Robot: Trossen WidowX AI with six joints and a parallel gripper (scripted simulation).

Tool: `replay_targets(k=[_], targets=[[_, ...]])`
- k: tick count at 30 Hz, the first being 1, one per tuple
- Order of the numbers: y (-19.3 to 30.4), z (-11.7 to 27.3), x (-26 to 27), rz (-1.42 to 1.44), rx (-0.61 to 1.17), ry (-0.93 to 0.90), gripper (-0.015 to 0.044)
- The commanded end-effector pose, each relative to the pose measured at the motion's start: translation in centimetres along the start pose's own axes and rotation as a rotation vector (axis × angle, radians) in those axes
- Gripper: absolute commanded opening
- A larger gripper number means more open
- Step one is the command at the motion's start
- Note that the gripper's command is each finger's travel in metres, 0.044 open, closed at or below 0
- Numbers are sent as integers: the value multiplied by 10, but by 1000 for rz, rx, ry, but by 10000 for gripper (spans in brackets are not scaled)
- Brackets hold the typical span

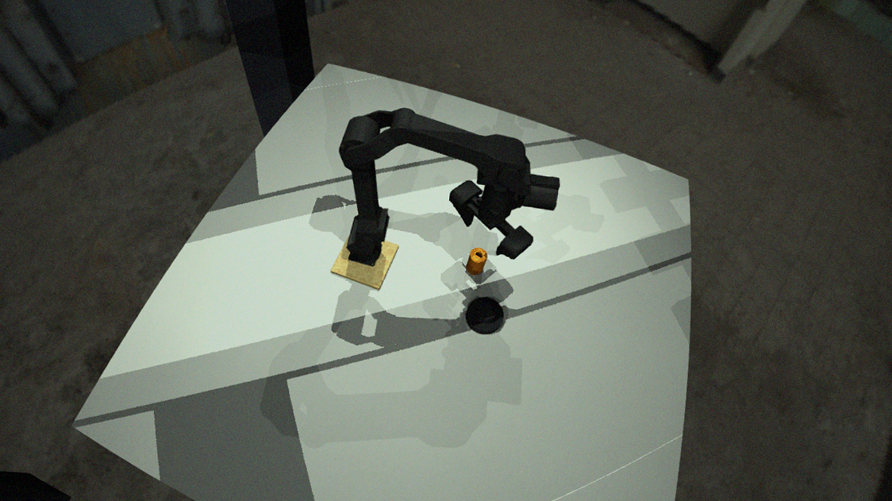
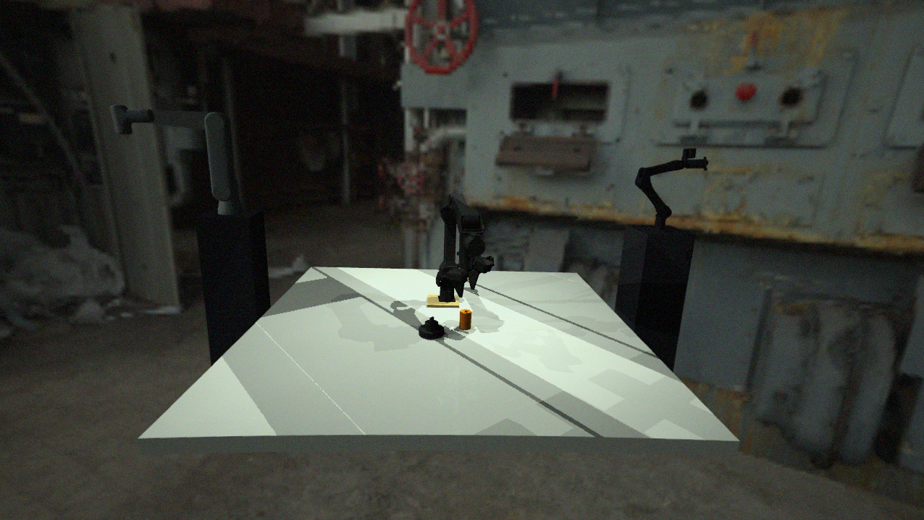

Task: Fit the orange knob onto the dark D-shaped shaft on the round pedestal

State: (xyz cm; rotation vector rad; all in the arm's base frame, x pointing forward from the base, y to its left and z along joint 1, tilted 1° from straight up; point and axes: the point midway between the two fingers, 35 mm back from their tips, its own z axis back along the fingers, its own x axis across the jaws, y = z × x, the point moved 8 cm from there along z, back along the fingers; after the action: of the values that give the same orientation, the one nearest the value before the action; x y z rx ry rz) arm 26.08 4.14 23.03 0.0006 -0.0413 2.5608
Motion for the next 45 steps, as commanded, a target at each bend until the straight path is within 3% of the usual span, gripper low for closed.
replay_targets(k=[1,4,15,25,30,45], targets=[[-2,1,-2,-3,17,6,440],[-2,1,-2,-65,16,6,440],[-2,0,-2,-1030,12,14,440],[-3,0,0,-1046,12,14,440],[0,-32,-1,-1046,12,14,440],[0,-55,-3,-1046,12,14,440]])
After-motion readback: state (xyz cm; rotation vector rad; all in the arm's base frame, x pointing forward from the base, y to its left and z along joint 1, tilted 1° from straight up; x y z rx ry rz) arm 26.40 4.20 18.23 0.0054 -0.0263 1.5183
